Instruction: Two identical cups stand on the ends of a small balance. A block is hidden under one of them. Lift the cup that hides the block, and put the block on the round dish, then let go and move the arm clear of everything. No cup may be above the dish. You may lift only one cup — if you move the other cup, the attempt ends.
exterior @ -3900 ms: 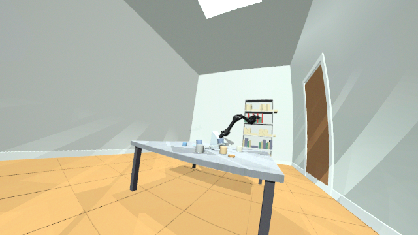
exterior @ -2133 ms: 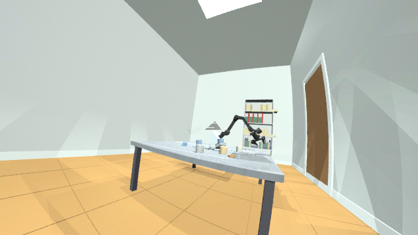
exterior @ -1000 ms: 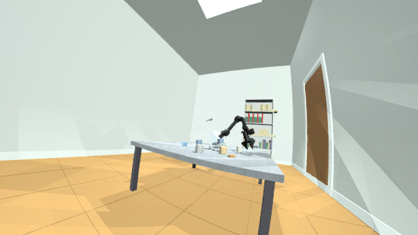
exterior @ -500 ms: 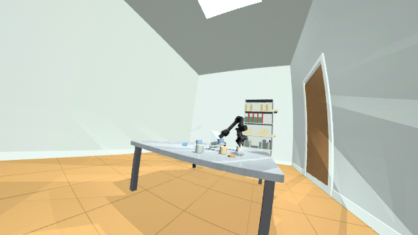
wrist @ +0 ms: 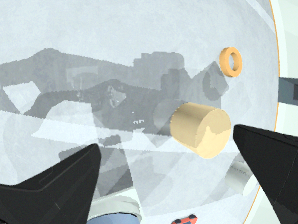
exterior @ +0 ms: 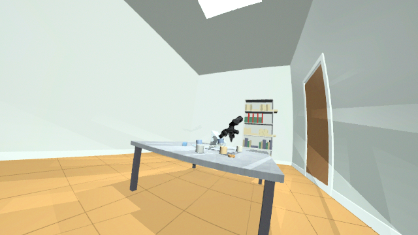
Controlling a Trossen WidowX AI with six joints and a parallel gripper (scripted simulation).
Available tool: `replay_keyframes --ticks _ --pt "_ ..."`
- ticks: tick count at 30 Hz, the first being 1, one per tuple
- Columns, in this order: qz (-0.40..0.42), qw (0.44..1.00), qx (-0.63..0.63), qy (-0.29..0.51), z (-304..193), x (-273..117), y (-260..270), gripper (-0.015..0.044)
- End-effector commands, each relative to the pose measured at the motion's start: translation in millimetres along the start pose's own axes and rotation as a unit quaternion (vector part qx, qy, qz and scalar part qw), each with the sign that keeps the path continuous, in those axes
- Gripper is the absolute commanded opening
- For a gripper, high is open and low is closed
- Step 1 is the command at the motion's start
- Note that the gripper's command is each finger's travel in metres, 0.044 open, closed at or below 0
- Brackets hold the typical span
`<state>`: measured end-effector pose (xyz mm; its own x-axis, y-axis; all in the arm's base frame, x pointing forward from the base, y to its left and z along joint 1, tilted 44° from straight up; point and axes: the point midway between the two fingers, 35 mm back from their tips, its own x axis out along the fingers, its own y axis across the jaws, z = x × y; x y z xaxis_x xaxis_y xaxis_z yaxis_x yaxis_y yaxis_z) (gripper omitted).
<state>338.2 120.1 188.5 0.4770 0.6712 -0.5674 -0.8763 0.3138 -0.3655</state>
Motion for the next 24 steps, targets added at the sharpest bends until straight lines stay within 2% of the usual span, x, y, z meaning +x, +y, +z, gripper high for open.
replay_keyframes --ticks 1,11,24 --pt "-0.015 0.999 0.04 0.02 -24.2 -10.8 -8.3 0.044" --pt "-0.058 0.985 0.147 0.067 -91.1 -48.7 -22.3 0.044" --pt "-0.053 0.945 0.315 0.071 -169.1 -87.7 12.4 0.044"
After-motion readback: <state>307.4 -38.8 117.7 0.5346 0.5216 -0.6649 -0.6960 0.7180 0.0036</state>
